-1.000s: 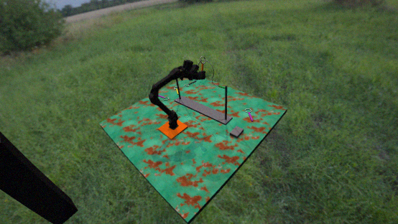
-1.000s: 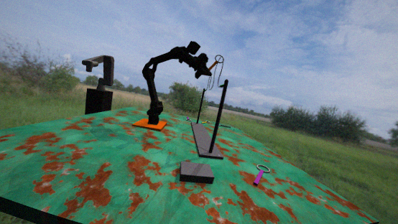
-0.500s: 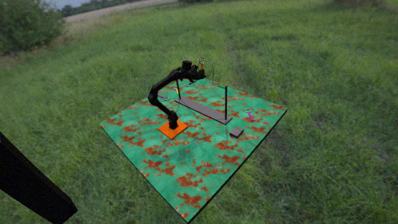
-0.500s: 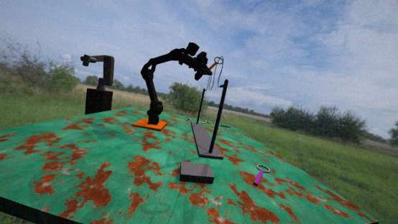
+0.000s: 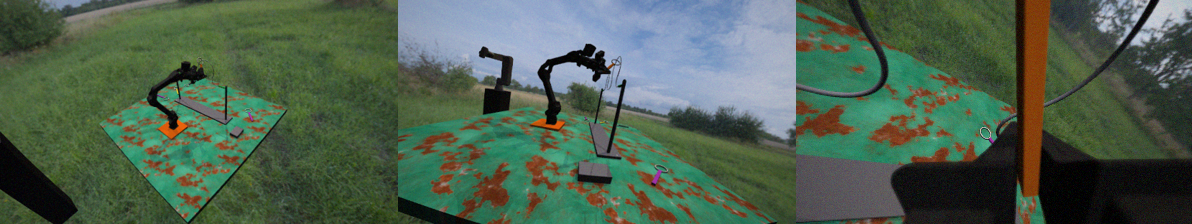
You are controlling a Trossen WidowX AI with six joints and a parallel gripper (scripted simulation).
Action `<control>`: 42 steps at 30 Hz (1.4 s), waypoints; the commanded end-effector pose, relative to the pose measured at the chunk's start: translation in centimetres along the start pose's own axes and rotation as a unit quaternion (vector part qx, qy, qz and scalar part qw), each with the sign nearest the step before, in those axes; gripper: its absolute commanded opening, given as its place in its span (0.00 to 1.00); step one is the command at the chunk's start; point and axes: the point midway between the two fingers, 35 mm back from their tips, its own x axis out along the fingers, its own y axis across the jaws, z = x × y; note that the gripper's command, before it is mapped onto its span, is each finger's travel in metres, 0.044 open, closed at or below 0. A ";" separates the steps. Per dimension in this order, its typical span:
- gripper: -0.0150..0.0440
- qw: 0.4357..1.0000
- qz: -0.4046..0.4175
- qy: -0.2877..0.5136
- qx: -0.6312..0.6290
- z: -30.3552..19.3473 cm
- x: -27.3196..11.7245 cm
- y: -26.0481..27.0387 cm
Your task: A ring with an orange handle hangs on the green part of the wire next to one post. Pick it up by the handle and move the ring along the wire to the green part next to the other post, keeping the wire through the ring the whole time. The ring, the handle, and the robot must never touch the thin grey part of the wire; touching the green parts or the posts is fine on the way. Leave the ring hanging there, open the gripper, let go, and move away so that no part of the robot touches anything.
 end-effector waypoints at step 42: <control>0.00 0.961 -0.137 -0.030 -0.240 0.4 0.0 -1.7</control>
